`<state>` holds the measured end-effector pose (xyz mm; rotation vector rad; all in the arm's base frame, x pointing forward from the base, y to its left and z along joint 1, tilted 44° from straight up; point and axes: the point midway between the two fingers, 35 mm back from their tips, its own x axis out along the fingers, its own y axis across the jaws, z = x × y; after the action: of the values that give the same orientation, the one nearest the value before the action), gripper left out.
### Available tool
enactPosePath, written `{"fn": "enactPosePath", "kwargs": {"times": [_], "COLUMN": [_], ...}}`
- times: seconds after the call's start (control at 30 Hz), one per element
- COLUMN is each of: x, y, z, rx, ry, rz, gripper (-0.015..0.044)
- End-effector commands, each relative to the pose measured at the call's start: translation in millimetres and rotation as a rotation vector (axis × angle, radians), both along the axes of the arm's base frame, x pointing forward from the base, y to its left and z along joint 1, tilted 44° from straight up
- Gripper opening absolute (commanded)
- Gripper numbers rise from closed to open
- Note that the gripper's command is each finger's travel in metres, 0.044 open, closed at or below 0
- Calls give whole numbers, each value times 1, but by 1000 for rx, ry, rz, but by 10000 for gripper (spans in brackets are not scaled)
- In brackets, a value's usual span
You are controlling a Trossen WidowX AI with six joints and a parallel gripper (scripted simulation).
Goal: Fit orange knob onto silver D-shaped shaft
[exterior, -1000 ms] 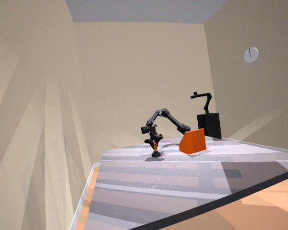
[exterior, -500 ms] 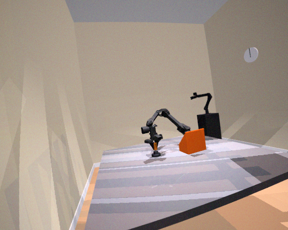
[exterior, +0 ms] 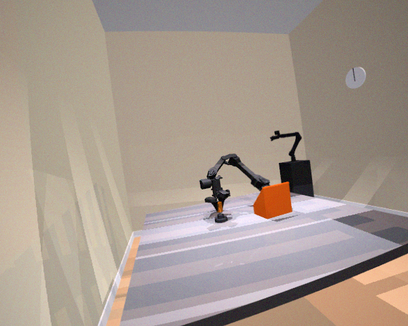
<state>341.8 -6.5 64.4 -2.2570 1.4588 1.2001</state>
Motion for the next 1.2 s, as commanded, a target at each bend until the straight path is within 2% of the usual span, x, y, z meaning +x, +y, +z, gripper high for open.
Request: {"fn": "enactPosePath", "kwargs": {"times": [0.0, 1.17], "x": [0, -1], "y": [0, 0], "z": [0, 1], "rx": [-25, -33], "ry": [80, 108], "rz": [87, 117], "gripper": [0, 0]}}
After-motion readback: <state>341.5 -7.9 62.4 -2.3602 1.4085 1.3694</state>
